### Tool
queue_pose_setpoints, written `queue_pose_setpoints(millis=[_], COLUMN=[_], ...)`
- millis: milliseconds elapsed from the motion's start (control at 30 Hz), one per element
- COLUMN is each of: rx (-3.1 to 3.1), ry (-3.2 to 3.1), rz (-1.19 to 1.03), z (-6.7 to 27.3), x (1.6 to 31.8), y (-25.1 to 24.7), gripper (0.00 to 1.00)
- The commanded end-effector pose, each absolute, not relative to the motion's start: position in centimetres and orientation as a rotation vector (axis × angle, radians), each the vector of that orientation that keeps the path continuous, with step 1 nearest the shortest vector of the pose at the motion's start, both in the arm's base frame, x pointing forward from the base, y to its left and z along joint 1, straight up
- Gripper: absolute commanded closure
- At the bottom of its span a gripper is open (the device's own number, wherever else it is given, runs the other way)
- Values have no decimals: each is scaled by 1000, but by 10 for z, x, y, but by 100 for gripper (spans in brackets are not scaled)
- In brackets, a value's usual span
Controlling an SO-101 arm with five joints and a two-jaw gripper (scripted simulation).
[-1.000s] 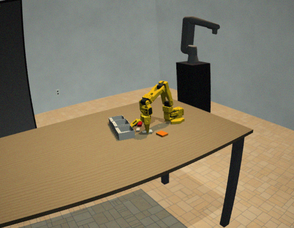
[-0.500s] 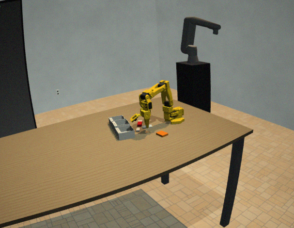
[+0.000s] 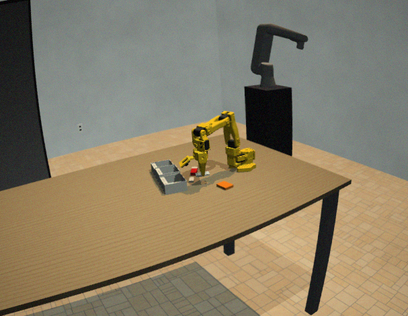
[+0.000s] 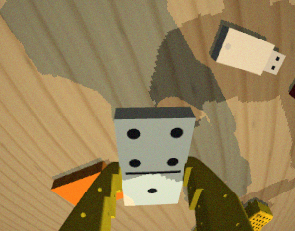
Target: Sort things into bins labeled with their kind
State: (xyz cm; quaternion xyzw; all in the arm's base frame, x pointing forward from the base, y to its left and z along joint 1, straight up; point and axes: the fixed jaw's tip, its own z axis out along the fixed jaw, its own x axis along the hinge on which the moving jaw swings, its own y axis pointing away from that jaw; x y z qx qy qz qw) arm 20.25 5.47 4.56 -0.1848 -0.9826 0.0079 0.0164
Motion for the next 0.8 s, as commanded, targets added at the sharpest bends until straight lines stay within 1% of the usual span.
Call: queue_pose_setpoints(millis=[0,467,767], rx=[-580,-561,-559], ry=[-3120,-3156,-3159], rz=[-21,-29,-30], z=[60,71,72], x=[213,225,225], y=[50,30,28], gripper=[100,100,100])
